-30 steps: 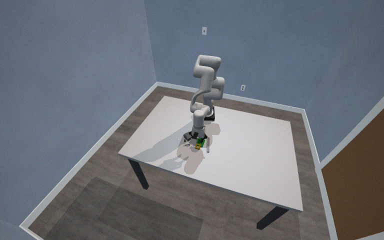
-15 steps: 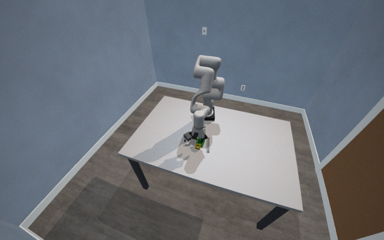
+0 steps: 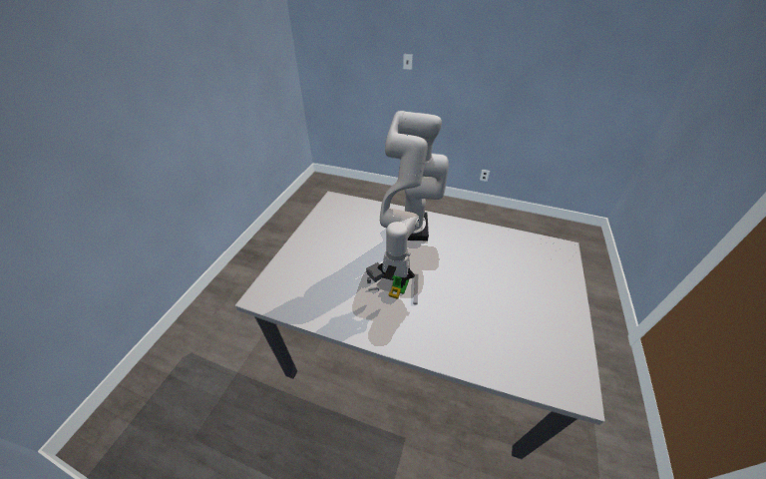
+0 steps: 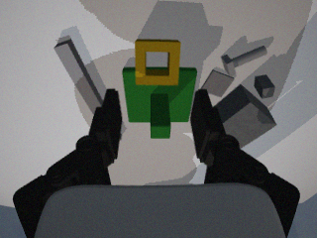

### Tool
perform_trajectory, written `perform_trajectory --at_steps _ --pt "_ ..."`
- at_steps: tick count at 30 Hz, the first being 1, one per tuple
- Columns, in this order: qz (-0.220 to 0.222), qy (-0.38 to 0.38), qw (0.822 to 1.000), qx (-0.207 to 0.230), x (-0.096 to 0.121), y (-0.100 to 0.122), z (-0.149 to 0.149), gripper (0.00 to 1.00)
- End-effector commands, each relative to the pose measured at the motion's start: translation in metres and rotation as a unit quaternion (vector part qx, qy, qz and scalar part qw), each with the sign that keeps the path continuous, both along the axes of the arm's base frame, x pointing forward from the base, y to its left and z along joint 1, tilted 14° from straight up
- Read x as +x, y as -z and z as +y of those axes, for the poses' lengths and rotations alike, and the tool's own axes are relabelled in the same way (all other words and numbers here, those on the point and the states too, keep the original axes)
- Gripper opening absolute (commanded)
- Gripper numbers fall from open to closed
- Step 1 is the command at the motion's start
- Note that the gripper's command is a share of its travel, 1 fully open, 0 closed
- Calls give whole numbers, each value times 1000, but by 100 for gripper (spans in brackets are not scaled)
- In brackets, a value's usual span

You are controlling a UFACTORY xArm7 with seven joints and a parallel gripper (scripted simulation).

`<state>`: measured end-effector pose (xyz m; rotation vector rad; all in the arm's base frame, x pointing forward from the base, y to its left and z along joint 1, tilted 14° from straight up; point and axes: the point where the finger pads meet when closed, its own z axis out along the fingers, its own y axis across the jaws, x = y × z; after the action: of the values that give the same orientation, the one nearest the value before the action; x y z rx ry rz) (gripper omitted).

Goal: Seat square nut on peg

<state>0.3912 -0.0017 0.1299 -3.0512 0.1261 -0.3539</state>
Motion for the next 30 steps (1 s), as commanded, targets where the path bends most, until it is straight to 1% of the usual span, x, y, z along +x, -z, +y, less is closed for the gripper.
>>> perform_trajectory --at_steps 1,4,6,21,23,30 --pt "-2 -1 1000 3 4 6 2 60" --pt "-1 -2 1000 4 6 12 3 60" --pt "-1 -2 1000 4 6 12 3 60" --pt "-2 -1 1000 4 15 53 6 60" --pt "-2 -1 1000 4 15 53 6 60" --pt "-2 1 1000 0 17 66 4 60"
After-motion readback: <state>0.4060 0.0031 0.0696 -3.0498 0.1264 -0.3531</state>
